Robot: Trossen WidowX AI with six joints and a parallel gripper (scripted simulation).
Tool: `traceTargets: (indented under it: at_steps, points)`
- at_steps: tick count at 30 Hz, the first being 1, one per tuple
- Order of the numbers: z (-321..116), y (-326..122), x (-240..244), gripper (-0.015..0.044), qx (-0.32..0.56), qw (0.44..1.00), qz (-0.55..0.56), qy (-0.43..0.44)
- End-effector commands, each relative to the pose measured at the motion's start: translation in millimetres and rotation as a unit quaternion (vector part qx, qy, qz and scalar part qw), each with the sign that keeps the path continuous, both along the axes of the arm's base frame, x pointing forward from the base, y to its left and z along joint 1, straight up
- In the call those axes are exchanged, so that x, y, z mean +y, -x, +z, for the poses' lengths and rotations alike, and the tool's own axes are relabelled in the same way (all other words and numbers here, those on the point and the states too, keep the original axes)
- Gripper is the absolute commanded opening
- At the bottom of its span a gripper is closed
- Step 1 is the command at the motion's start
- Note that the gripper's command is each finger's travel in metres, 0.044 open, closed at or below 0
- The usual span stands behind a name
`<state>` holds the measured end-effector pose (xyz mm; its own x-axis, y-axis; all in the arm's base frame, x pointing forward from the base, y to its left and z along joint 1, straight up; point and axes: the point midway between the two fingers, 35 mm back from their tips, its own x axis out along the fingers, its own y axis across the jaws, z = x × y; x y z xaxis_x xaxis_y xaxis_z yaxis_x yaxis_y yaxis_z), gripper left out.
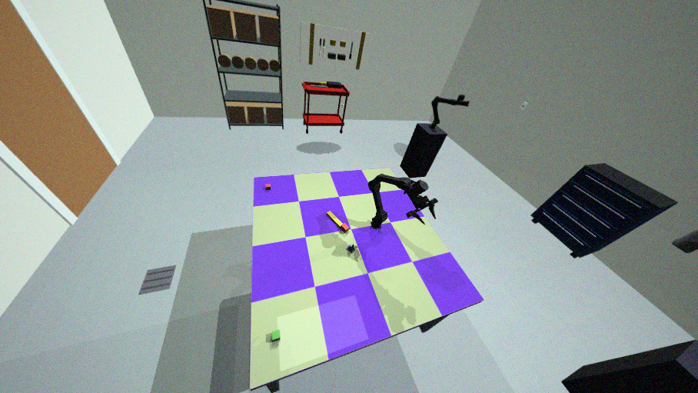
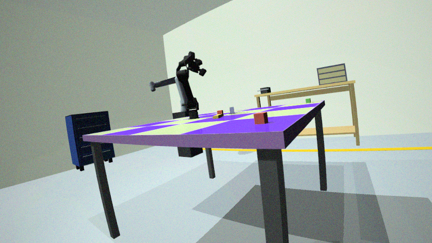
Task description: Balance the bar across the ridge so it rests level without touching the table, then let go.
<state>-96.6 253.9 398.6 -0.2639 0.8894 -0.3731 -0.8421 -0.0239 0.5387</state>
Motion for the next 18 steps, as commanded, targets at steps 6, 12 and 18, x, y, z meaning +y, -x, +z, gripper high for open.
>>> traceTargets:
  at_steps: [6, 12, 18]
  points:
    - [-15.8, -29.9, 18.8, 0.0315, -0.004, 0.997, -0.064, 0.033]
    - [-26.5, -52.6, 29.0, 0.0315, -0.006, 0.993, -0.107, 0.055]
    - [-37.2, -76.6, 36.8, 0.0315, -0.006, 0.985, -0.151, 0.078]
